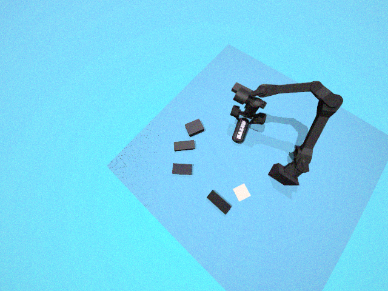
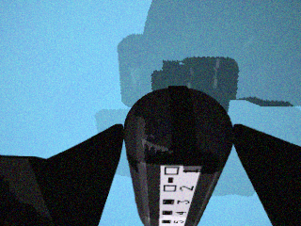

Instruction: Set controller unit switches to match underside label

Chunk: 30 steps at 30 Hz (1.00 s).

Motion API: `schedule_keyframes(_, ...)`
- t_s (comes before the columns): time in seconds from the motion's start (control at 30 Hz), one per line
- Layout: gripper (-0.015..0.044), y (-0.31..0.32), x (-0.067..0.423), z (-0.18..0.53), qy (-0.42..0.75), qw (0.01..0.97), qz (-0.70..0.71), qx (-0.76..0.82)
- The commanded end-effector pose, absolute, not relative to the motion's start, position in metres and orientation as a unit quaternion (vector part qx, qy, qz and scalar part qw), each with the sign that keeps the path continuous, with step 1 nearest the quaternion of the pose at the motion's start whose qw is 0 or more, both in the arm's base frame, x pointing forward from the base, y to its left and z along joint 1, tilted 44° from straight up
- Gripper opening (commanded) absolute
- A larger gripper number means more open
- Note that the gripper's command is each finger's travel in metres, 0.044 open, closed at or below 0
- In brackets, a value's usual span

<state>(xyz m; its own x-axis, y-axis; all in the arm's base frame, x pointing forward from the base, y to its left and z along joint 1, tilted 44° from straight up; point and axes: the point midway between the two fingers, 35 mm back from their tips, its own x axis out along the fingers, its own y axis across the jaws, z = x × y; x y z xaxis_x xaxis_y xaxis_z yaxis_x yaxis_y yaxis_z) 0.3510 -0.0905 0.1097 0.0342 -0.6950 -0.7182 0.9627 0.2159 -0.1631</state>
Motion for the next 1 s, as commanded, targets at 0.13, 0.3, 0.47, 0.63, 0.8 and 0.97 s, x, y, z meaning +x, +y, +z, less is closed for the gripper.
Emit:
schedule_keyframes(0.13, 0.0336, -0.082, 0.351, 0.112, 0.355, 0.696, -0.594, 0.19)
schedule_keyframes(0.3, 0.0336, -0.078, 0.351, 0.113, 0.355, 0.696, -0.594, 0.19)
schedule_keyframes(0.47, 0.0336, -0.074, 0.35, 0.114, 0.355, 0.696, -0.594, 0.19)
schedule_keyframes(0.63, 0.0336, -0.07, 0.349, 0.114, 0.355, 0.696, -0.594, 0.191)
schedule_keyframes(0.8, 0.0336, -0.066, 0.348, 0.115, 0.355, 0.696, -0.594, 0.191)
schedule_keyframes(0.97, 0.0336, -0.062, 0.347, 0.115, 0.355, 0.696, -0.594, 0.191)
